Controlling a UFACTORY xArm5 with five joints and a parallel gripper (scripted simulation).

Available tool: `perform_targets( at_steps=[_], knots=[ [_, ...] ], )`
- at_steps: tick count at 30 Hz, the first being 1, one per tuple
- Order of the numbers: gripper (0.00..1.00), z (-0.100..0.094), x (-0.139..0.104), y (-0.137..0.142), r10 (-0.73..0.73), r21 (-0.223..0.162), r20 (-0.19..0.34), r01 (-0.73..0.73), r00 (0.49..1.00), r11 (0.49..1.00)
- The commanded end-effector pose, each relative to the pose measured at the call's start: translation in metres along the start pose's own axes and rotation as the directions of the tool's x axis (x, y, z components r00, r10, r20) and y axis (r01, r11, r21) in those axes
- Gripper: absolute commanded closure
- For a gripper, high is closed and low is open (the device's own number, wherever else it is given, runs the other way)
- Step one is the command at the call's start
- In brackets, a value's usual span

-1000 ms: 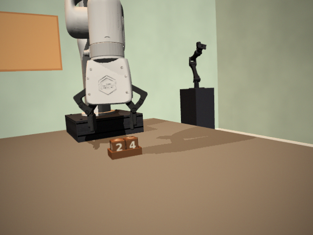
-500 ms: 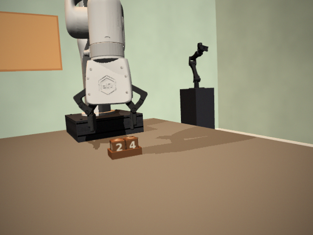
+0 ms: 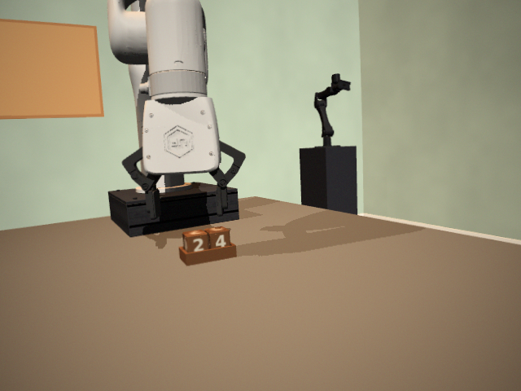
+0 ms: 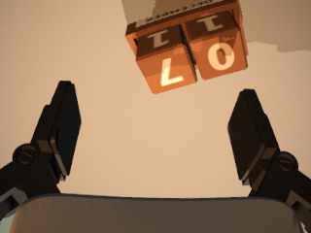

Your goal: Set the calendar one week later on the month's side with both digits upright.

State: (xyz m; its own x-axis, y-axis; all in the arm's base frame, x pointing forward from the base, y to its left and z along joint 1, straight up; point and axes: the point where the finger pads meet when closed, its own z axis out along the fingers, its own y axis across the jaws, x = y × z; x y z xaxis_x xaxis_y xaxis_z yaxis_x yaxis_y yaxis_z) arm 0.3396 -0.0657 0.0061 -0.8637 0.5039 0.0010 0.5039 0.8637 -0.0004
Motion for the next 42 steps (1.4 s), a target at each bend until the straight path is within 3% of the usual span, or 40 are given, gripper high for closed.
perform_targets(
  at_steps=[1,17,23,31,36,42],
  knots=[
    [0.00,-0.001,-0.001,0.000,0.000,-0.001,0.003,0.000,1.000,1.000],
    [0.00,-0.001,-0.002,0.003,0.044,-0.001,0.003,-0.044,0.999,0.999],
    [0.00,0.001,-0.004,0.027,0.130,-0.001,0.003,-0.130,0.991,0.991],
    [0.00,0.001,-0.005,0.032,0.200,-0.002,0.002,-0.200,0.980,0.980],
    [0.00,0.003,-0.008,0.054,0.259,-0.002,0.002,-0.259,0.966,0.966],
    [0.00,0.003,-0.009,0.059,0.326,-0.002,0.002,-0.326,0.946,0.946]
  ],
)
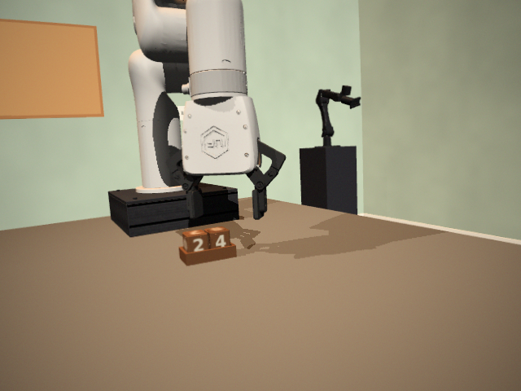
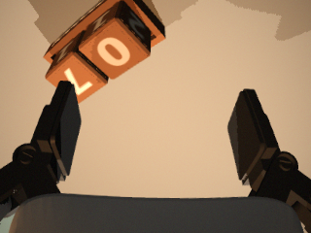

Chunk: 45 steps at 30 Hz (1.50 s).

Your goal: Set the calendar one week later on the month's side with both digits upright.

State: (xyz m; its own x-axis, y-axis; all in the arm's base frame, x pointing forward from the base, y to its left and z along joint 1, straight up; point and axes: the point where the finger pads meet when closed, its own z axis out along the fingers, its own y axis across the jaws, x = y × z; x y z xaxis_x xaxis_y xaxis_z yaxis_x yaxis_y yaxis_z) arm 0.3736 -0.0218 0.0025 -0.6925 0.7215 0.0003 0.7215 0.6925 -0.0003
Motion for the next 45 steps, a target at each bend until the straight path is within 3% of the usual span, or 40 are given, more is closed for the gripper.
perform_targets(
  at_steps=[1,10,15,17,45],
  knots=[
    [0.00,-0.001,-0.001,0.004,0.054,-0.002,0.002,-0.054,0.999,0.999],
    [0.00,0.001,0.003,0.028,0.122,-0.002,0.002,-0.122,0.993,0.993],
    [0.00,0.002,0.004,0.035,0.239,-0.002,0.001,-0.239,0.971,0.971],
    [0.00,0.003,0.006,0.051,0.243,-0.002,0.001,-0.243,0.970,0.970],
    [0.00,0.003,0.007,0.054,0.243,-0.002,0.001,-0.243,0.970,0.970]
  ],
)
